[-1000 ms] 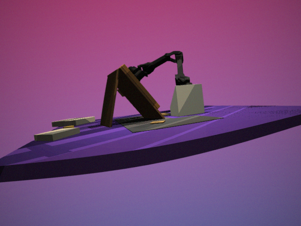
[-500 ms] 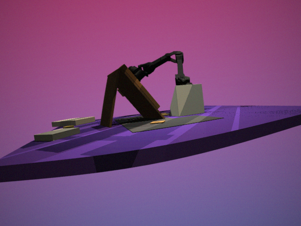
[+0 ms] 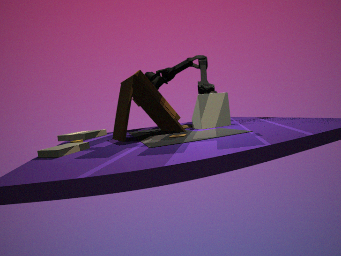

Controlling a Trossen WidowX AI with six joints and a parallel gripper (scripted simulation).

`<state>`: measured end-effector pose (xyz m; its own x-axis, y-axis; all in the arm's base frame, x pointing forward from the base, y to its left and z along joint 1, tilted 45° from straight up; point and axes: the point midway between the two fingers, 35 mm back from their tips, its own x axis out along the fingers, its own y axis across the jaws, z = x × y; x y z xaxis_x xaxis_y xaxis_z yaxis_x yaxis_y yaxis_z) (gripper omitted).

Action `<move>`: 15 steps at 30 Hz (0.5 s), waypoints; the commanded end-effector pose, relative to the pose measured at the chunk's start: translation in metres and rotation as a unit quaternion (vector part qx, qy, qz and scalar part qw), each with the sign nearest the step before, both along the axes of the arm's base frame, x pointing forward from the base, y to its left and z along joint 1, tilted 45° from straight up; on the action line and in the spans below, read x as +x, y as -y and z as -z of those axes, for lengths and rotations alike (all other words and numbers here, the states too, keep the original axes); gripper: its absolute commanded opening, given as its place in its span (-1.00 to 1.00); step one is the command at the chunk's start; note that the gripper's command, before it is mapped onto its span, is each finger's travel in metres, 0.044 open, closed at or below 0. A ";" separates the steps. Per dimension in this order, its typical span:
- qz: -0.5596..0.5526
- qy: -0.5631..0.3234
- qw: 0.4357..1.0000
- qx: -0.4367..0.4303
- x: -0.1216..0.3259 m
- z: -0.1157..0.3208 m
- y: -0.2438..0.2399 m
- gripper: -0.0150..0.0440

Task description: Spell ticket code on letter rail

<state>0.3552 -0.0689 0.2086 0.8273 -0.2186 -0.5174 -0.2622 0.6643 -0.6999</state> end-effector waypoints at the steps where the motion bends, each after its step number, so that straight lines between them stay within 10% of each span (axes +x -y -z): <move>1: 0.003 0.000 1.000 0.001 -0.001 0.003 -0.001 -0.49; 15: 0.003 0.000 1.000 0.001 -0.003 0.008 -0.006 -0.49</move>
<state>0.3533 -0.0635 0.2027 0.8270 -0.2183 -0.5180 -0.2627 0.6647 -0.6994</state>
